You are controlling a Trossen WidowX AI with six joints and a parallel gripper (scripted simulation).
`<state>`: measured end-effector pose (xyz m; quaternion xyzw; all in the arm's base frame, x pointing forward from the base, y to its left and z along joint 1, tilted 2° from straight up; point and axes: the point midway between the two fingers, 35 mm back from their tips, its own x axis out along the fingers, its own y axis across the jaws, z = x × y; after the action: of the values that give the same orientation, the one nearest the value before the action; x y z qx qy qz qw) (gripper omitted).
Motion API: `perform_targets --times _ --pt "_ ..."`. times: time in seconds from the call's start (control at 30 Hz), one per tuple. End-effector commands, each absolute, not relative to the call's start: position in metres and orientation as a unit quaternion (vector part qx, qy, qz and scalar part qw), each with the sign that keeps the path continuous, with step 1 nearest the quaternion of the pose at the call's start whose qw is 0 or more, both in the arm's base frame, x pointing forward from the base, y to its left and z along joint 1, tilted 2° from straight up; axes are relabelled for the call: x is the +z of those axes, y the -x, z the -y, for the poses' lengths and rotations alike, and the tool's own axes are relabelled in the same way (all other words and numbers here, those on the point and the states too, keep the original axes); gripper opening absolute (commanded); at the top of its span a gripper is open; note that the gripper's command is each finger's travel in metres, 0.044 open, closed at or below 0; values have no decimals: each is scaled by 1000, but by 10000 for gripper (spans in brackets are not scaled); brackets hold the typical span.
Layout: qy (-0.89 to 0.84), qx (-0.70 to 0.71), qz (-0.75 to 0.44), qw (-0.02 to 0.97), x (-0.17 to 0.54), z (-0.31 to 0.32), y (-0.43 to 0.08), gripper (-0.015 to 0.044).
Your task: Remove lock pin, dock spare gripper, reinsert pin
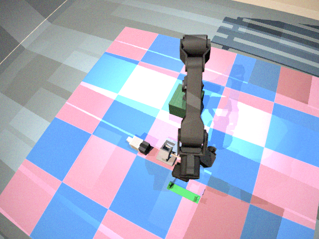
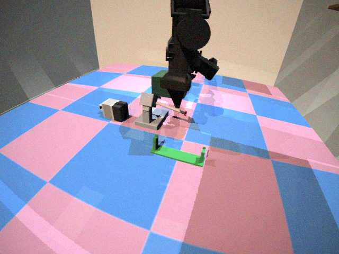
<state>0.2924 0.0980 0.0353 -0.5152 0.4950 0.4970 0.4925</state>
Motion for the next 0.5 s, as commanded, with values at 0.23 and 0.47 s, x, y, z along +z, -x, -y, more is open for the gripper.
perform_targets --times 0.23,0.47 --pt "512 499 -499 491 15 -97 -290 300" --pt "512 499 -499 491 4 -96 -290 300"
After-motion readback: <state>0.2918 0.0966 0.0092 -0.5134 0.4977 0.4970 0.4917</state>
